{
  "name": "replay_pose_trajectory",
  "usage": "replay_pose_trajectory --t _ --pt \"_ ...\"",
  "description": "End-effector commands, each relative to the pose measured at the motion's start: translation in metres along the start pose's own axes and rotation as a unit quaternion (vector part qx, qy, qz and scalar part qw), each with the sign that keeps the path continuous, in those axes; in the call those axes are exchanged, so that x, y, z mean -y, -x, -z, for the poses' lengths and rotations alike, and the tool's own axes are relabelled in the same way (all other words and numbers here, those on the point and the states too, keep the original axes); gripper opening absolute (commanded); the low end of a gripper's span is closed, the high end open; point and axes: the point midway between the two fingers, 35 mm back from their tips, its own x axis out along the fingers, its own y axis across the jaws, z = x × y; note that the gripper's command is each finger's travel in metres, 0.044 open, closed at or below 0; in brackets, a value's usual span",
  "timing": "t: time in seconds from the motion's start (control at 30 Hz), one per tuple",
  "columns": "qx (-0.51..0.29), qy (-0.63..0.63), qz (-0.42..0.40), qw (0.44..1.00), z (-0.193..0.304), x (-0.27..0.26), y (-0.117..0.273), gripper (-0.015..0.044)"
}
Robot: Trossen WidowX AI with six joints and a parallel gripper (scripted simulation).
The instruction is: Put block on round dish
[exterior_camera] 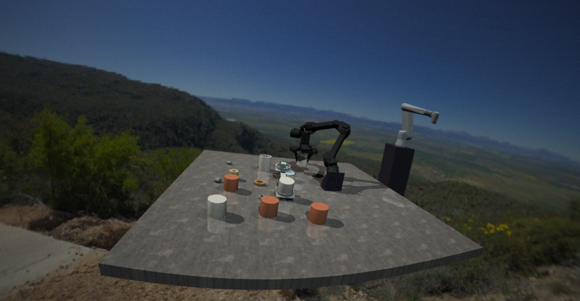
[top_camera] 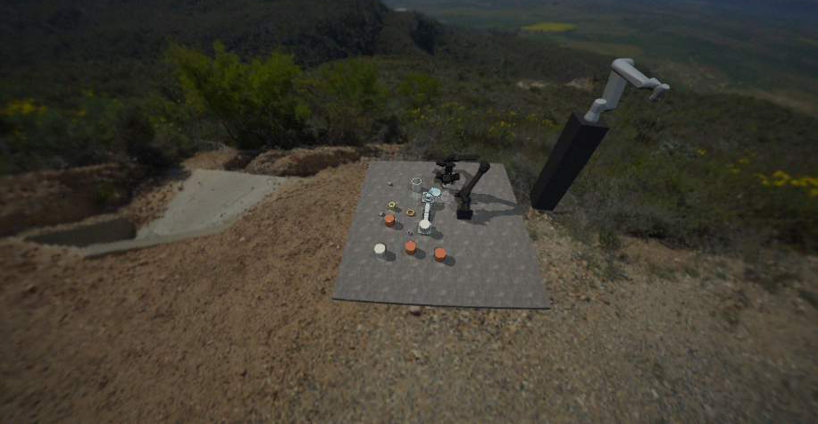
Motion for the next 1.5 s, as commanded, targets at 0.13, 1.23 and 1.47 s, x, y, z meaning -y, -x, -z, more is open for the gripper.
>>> replay_pose_trajectory --t 0.13,1.23,1.47 --pt "0.0 0.001 0.002 1.0 0.0 -0.001 -0.024 0.0" --pt "-0.003 -0.001 0.002 1.0 0.001 -0.002 -0.047 0.0315" --pt "0.001 -0.001 0.001 1.0 -0.001 0.0 -0.02 0.044"
